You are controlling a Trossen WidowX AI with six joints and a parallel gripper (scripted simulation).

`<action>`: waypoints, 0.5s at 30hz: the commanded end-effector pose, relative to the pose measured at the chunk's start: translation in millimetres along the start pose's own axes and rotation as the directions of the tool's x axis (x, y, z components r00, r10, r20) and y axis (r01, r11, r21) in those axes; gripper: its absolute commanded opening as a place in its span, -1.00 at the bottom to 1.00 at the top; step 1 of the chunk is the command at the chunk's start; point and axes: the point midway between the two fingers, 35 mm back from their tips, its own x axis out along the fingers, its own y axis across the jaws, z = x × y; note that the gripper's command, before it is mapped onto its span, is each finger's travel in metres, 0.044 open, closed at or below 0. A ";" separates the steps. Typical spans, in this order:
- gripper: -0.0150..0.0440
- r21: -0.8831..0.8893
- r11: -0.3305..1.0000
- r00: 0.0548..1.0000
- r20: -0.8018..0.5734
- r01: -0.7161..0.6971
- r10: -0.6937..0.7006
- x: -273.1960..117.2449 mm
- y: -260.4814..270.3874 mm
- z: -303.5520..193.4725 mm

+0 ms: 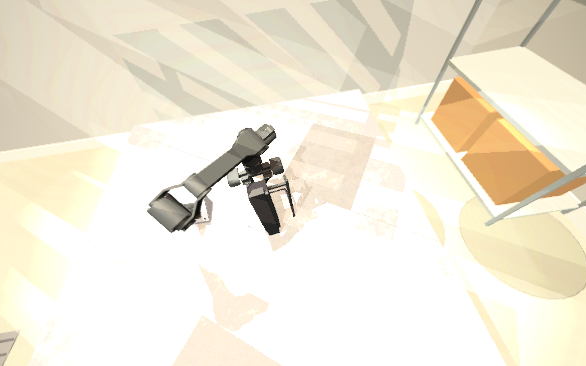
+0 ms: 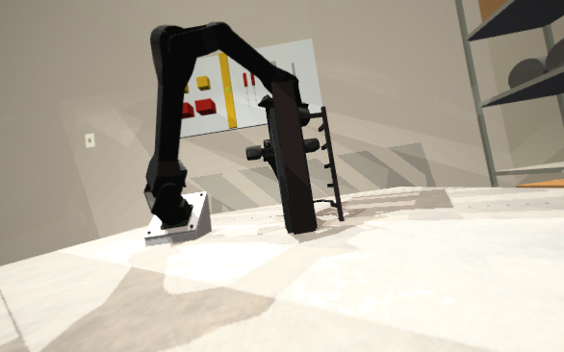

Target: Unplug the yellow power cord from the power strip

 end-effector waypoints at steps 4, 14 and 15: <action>0.05 -0.005 1.000 1.000 -0.004 0.001 -0.001 -0.1 0.6 -13.2; 0.05 -0.005 1.000 1.000 -0.006 0.001 -0.001 0.3 1.2 -24.0; 0.05 -0.005 1.000 1.000 -0.006 0.001 -0.001 0.8 1.2 -24.1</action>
